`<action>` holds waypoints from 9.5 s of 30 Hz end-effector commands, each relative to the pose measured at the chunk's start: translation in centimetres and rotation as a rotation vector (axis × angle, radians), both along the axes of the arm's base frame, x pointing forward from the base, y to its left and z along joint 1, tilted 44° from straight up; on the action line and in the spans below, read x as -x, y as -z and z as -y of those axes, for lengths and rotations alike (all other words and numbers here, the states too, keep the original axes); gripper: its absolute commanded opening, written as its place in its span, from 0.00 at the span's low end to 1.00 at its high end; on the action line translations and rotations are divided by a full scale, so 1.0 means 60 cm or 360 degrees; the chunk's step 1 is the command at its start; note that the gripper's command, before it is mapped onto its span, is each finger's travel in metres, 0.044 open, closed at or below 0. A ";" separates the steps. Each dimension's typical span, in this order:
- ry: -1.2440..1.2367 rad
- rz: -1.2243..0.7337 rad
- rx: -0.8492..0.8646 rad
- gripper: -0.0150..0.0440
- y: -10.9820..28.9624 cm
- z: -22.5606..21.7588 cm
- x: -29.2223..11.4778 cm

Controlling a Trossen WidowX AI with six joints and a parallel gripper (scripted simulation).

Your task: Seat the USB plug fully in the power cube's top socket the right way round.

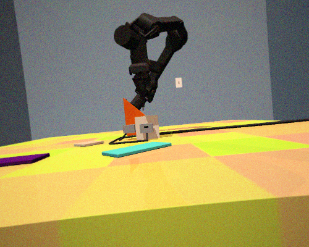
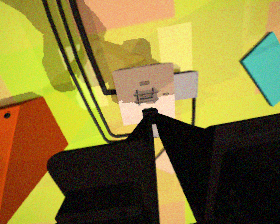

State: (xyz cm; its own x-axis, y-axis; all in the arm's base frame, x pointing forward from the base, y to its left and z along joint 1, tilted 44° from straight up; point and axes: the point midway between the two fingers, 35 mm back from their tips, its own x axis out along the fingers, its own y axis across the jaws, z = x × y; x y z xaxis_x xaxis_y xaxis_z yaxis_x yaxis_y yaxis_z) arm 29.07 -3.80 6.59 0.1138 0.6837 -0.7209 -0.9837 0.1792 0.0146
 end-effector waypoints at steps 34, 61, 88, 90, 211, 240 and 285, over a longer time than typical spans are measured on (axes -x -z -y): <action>0.0013 0.0000 -0.0048 0.25 0.004 -0.008 -0.002; 0.0019 0.0001 -0.0078 0.25 0.006 -0.013 -0.003; 0.0026 0.0002 -0.0109 0.25 0.008 -0.018 -0.005; 0.0026 0.0002 -0.0111 0.25 0.008 -0.019 -0.005; 0.0029 0.0003 -0.0124 0.25 0.025 -0.036 -0.008; 0.0029 0.0003 -0.0124 0.25 0.029 -0.040 -0.008; 0.0029 0.0003 -0.0124 0.25 0.034 -0.044 -0.009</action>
